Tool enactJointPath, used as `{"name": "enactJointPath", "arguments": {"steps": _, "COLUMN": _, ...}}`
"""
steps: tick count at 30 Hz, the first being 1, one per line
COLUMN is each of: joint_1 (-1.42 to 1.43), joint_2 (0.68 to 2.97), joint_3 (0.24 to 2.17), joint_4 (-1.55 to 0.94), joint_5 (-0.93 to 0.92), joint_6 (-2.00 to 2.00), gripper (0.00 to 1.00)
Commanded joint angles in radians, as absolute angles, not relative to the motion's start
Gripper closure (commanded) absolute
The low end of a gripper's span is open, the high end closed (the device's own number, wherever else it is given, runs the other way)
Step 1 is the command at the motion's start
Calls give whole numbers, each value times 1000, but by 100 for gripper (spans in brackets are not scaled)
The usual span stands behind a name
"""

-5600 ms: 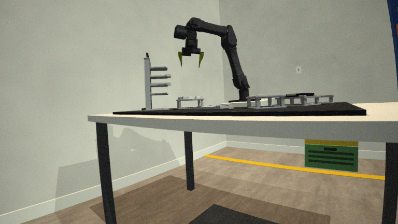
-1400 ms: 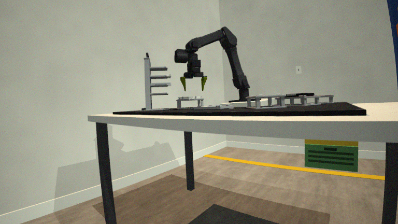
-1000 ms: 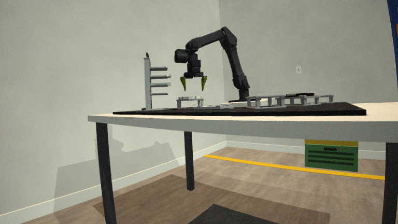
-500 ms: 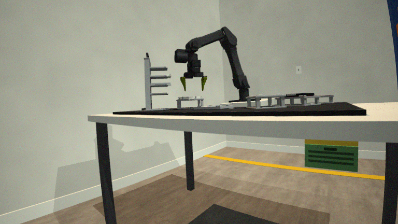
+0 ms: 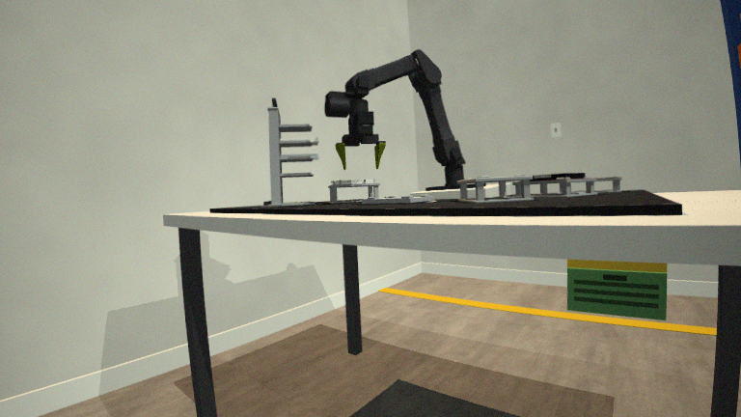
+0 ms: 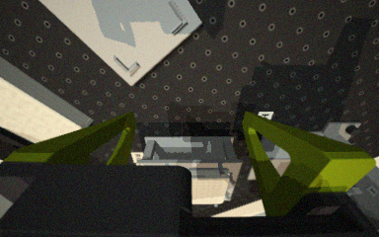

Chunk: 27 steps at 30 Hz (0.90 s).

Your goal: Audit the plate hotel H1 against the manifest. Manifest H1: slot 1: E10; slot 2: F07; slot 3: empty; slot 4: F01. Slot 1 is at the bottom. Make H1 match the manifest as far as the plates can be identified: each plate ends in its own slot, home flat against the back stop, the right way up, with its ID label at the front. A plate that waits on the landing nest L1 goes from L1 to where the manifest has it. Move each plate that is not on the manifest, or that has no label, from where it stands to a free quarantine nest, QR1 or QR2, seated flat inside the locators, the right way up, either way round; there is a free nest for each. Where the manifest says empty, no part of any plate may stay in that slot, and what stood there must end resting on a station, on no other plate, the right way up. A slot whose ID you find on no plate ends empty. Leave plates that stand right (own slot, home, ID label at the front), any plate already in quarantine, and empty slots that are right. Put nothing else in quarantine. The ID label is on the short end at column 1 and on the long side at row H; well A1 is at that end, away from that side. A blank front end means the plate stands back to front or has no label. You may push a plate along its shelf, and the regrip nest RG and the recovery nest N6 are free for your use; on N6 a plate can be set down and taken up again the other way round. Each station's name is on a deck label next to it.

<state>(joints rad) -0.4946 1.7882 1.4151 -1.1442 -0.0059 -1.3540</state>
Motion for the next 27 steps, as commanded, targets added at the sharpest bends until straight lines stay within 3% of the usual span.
{"name": "enactJointPath", "arguments": {"steps": 1, "joint_1": -493, "joint_2": 1782, "joint_3": 1418, "joint_4": -1144, "joint_5": -6, "joint_6": -1354, "gripper": 0}}
{"name": "enactJointPath", "arguments": {"steps": 27, "joint_1": -493, "joint_2": 1765, "joint_3": 1550, "joint_4": -1292, "joint_5": -6, "joint_6": -1355, "gripper": 0}}
